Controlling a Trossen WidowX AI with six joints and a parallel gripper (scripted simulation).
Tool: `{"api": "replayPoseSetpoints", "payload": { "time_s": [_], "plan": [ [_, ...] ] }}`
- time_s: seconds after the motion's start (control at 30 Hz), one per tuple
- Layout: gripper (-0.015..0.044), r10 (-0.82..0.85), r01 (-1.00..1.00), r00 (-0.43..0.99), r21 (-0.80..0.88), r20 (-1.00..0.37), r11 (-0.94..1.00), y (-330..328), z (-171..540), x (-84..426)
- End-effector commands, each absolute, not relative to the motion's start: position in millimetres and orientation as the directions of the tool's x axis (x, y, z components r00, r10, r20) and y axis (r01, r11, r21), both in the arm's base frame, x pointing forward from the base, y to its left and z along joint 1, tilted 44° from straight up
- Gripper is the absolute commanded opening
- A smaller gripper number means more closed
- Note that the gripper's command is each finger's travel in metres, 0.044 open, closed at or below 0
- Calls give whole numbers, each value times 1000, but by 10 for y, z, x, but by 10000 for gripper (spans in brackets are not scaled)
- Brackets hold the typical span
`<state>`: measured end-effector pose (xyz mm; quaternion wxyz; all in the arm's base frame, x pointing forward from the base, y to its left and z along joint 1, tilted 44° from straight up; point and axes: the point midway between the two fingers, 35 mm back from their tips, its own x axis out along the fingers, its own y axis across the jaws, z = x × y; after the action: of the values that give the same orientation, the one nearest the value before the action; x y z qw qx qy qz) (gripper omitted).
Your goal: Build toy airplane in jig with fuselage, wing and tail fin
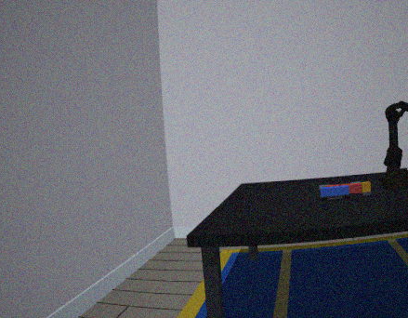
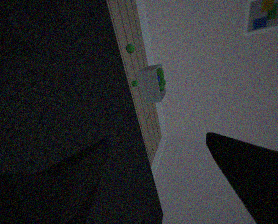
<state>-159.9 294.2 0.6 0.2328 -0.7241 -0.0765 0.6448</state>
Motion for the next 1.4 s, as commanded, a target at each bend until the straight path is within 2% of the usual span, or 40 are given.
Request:
{"api": "replayPoseSetpoints", "payload": {
  "time_s": [0.0,0.07,0.23,0.4,0.57,0.8,0.93,1.07,1.2,1.37],
  "plan": [
    [426,411,-189,157,-436,-898,-880,2942,6,-1599],
    [440,396,-245,180,-431,-900,-868,2984,5,-1493],
    [440,260,-609,326,-412,-909,-678,3169,12,-687],
    [440,77,-845,419,-420,-905,-331,3147,52,156],
    [440,-127,-885,447,-458,-885,78,2918,127,956],
    [440,-382,-634,347,-515,-856,577,2313,261,1841],
    [440,-487,-425,268,-556,-831,715,1942,338,2168],
    [440,-602,-131,147,-618,-785,775,1413,453,2498],
    [440,-680,155,1,-672,-733,725,847,579,2711],
    [440,-689,201,-27,-679,-724,705,746,602,2736]
  ]
}}
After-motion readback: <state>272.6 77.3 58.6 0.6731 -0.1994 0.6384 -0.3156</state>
